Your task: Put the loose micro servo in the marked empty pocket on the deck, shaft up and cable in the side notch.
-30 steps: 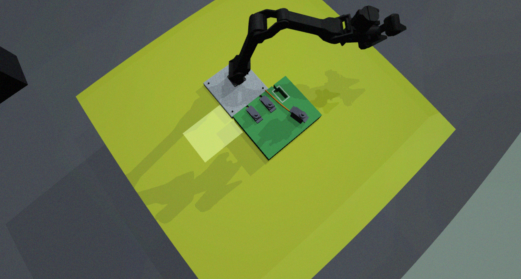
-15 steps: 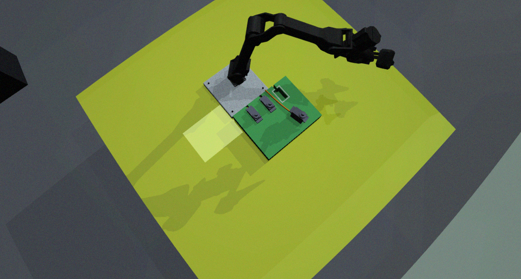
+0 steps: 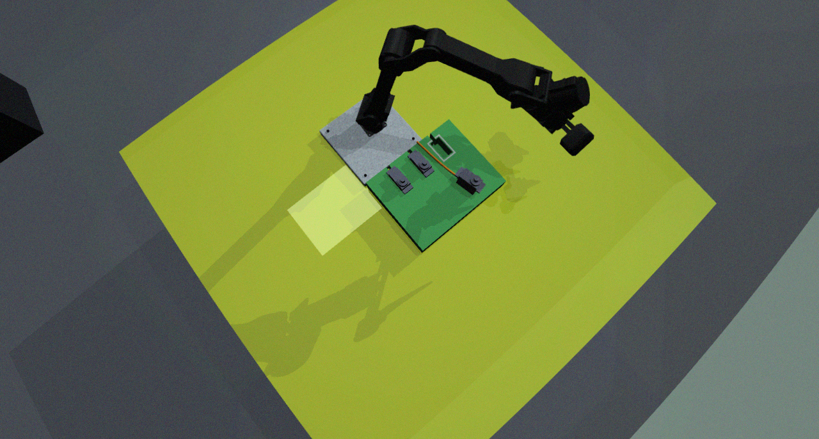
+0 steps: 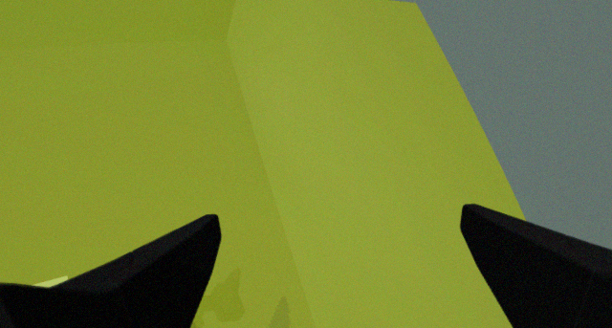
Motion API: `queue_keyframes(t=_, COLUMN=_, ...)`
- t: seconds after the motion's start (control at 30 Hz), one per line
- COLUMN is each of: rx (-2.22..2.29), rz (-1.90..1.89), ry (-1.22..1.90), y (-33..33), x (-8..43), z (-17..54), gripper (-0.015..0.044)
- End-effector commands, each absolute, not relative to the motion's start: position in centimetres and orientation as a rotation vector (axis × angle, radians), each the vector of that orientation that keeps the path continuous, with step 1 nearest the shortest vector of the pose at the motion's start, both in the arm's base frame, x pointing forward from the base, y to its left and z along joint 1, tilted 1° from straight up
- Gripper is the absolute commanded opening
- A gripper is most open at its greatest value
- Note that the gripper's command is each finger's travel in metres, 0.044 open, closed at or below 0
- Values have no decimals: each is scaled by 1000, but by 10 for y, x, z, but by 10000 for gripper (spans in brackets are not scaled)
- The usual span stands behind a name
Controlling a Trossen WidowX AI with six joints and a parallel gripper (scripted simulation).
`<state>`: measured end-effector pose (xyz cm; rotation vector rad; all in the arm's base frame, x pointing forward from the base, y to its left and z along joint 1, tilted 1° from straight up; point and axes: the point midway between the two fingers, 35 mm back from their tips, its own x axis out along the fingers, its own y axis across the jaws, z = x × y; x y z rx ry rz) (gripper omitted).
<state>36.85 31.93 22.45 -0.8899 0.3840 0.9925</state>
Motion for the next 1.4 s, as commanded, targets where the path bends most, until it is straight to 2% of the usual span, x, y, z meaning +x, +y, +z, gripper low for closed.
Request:
queue_keyframes(t=0.0, rx=-831, rz=940, ry=520, y=294, x=371, z=213, gripper=440)
queue_keyframes(t=0.53, rx=-577, rz=697, ry=990, y=202, x=360, z=181, gripper=440)
queue_keyframes(t=1.2, rx=-232, rz=264, ry=1483, y=101, x=305, z=166, gripper=440)
queue_keyframes(t=1.37, rx=-207, rz=227, ry=1515, y=94, x=299, z=166, gripper=440)
